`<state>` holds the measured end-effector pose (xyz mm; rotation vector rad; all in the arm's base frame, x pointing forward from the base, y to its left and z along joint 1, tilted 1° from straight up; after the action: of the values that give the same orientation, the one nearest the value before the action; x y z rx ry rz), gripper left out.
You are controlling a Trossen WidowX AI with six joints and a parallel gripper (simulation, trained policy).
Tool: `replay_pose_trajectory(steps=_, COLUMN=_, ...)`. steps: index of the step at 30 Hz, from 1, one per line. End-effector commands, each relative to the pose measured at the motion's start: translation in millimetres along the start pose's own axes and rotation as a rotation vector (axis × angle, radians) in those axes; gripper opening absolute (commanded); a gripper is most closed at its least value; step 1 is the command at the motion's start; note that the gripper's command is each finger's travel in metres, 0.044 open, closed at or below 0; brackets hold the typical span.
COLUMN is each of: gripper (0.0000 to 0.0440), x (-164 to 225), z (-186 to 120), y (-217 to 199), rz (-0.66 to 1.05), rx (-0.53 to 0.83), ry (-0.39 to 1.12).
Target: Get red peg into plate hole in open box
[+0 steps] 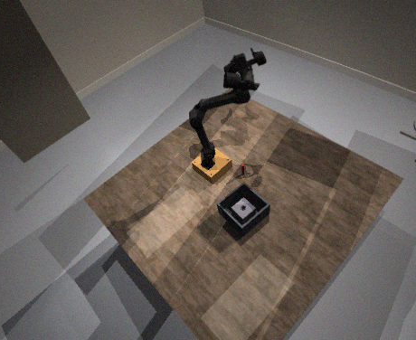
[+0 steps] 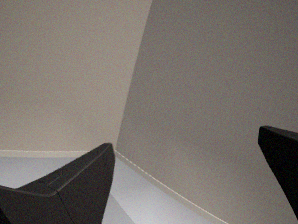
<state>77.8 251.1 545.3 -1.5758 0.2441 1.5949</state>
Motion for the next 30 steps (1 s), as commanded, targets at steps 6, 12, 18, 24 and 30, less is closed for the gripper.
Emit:
replay_pose_trajectory(steps=6, gripper=0.0440, x=2, z=-10, y=-20, rz=0.128, rx=0.151, ry=-0.070)
replay_pose_trajectory(steps=12, gripper=0.0440, x=11, z=-26, y=-39, rz=0.256, rx=0.312, ry=-0.115)
replay_pose_trajectory(steps=18, gripper=0.0440, x=24, z=-46, y=-57, rz=0.381, rx=0.478, ry=-0.151)
replay_pose_trajectory(steps=24, gripper=0.0440, x=39, z=-68, y=-71, rz=0.500, rx=0.650, ry=-0.179)
replay_pose_trajectory(steps=30, gripper=0.0440, x=56, z=-93, y=-81, rz=0.612, rx=0.827, ry=-0.197)
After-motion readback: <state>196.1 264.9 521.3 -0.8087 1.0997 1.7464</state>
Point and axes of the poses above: the point midway between the two fingers, 35 mm back from their tips, its own z axis out along the fingers, its own y axis across the jaws, x = y × z, the point moved 5 cm from there along -z, back along the fingers, and after that the axes turned 3 degrees about -z, right-handed, at the moved point
